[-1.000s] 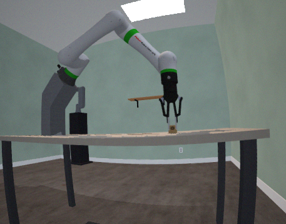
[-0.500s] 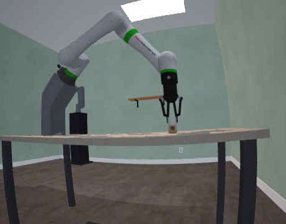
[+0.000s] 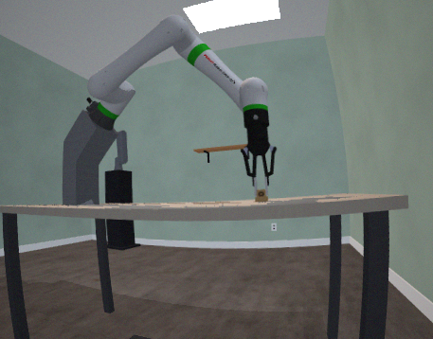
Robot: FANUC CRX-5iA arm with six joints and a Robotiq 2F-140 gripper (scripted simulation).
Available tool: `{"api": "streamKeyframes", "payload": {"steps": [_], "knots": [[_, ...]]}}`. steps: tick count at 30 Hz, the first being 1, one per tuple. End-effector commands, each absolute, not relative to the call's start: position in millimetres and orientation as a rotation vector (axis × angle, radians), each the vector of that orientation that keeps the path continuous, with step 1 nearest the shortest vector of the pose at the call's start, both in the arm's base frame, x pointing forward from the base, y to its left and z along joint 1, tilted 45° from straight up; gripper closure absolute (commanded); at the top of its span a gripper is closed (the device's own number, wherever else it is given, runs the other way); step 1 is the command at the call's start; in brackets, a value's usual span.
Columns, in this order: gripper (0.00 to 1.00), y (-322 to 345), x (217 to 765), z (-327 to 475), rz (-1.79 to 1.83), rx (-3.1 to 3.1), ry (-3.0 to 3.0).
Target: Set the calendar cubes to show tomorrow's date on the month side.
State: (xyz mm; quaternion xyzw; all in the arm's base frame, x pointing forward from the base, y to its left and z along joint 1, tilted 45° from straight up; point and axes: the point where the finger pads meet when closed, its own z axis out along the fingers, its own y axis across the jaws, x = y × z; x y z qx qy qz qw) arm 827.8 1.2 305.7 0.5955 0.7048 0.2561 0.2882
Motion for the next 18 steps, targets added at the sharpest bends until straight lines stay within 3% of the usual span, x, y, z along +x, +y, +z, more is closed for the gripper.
{"api": "streamKeyframes", "payload": {"steps": [1, 14, 18], "knots": [[0.75, 1.2, 827.9, 306.0, 0.684, 1.59, 1.882], [0.75, 1.2, 827.9, 306.0, 0.684, 1.59, 1.882], [0.7, 1.2, 827.9, 306.0, 0.684, 1.59, 1.882]]}}
